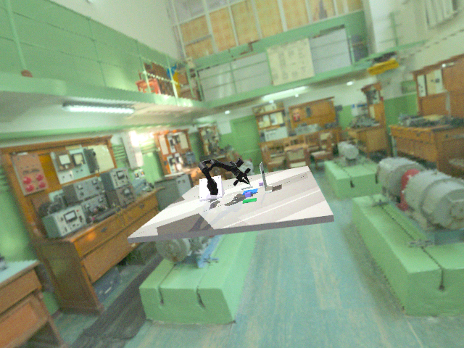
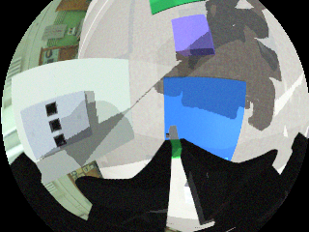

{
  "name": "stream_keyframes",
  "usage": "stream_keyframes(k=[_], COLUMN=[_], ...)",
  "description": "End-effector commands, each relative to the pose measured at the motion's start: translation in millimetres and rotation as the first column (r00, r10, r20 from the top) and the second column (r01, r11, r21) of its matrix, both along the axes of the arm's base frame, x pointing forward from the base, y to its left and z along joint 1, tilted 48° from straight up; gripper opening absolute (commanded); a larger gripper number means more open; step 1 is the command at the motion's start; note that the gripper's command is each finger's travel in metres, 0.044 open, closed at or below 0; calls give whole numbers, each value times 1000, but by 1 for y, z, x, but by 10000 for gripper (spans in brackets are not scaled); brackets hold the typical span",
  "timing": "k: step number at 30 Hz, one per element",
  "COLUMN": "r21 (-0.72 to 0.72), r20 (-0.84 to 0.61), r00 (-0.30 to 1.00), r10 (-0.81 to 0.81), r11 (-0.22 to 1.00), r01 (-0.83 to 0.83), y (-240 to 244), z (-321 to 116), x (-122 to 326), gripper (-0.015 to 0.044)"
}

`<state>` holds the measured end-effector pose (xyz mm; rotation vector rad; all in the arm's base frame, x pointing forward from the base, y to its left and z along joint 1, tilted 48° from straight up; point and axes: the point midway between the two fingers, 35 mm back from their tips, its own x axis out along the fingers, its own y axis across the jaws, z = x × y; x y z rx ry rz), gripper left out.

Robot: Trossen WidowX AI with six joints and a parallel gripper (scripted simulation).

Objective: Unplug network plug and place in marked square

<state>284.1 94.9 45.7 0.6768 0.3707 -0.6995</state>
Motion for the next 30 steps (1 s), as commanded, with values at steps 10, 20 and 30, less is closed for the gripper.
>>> stream_keyframes(k=[10, 20, 30], r21=[-6, -6, -8], r20=[-14, -13, -12], r00=[1000, 1000, 1000], r10=[4, 5, 7], r11=[1000, 1000, 1000], r01=[-4, -5, -7], y=[-11, -20, -29], z=[-15, -23, -29], x=[2, 4, 6], gripper=[0, 0, 0])
